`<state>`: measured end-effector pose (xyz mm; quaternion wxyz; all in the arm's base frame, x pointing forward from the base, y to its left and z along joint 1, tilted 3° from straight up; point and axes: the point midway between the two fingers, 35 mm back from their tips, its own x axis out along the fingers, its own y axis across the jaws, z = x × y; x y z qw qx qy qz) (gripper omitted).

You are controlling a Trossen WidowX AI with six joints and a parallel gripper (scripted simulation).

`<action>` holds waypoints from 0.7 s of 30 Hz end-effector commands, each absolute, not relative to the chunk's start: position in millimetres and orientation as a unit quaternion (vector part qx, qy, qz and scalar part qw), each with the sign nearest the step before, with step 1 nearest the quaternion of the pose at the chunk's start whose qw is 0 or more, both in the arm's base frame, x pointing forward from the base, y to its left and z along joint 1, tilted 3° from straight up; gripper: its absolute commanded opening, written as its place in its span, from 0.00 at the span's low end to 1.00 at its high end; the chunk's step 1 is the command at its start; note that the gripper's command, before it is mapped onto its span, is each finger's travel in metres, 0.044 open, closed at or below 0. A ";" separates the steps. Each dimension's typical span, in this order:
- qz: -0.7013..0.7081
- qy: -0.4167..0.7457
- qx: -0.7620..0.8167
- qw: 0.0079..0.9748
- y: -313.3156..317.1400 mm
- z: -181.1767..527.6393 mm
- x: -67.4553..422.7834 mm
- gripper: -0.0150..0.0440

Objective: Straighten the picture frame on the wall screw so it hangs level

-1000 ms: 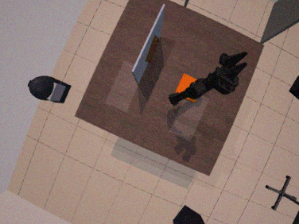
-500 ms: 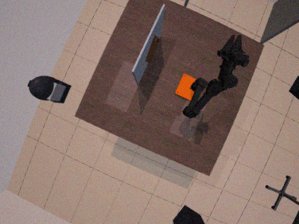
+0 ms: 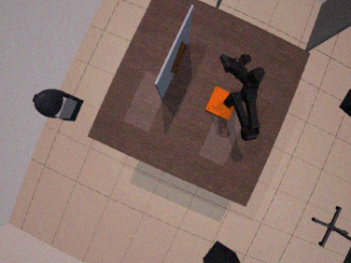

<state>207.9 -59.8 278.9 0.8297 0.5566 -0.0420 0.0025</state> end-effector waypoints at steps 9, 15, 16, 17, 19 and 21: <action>0.075 0.072 0.544 0.833 -17.7 225.2 222.4 0.69; 0.075 0.072 0.544 0.833 -17.7 225.2 222.4 0.69; 0.075 0.072 0.544 0.833 -17.7 225.2 222.4 0.69; 0.075 0.072 0.544 0.833 -17.7 225.2 222.4 0.69; 0.075 0.072 0.544 0.833 -17.7 225.2 222.4 0.69; 0.075 0.072 0.544 0.833 -17.7 225.2 222.4 0.69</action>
